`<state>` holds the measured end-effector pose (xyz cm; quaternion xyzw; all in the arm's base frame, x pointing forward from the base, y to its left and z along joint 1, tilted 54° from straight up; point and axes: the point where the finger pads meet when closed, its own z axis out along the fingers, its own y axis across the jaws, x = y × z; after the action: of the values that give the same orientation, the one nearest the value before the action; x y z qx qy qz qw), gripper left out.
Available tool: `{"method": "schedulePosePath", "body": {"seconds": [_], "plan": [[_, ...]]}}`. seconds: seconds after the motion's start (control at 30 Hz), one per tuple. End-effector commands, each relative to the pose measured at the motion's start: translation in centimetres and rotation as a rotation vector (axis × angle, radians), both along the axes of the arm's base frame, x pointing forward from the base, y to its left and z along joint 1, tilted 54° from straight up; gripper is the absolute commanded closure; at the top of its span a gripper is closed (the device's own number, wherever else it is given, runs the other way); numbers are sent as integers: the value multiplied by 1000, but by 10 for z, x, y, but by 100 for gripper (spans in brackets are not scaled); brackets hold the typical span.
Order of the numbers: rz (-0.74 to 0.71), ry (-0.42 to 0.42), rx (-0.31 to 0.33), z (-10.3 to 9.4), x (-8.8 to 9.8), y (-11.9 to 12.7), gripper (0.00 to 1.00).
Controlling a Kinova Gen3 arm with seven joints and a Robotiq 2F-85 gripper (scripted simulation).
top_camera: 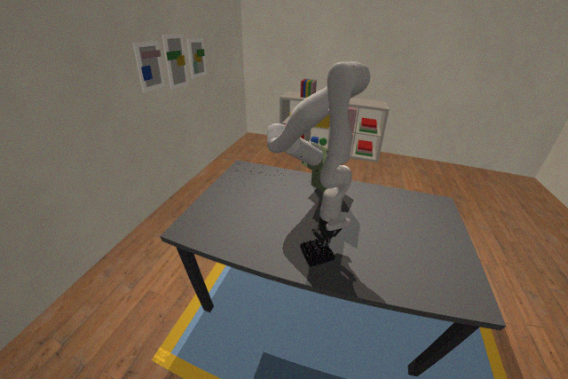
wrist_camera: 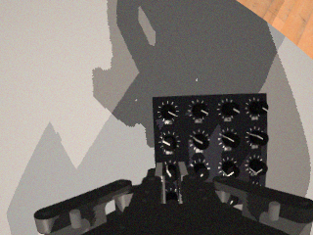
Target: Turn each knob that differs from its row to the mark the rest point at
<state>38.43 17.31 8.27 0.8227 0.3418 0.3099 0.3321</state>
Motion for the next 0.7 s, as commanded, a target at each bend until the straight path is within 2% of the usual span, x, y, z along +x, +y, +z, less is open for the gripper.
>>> {"method": "schedulePosePath", "body": {"seconds": [0.0, 0.67], "plan": [[1, 0, 0, 0, 0, 0, 92], [5, 2, -5, 0, 0, 0, 92]]}}
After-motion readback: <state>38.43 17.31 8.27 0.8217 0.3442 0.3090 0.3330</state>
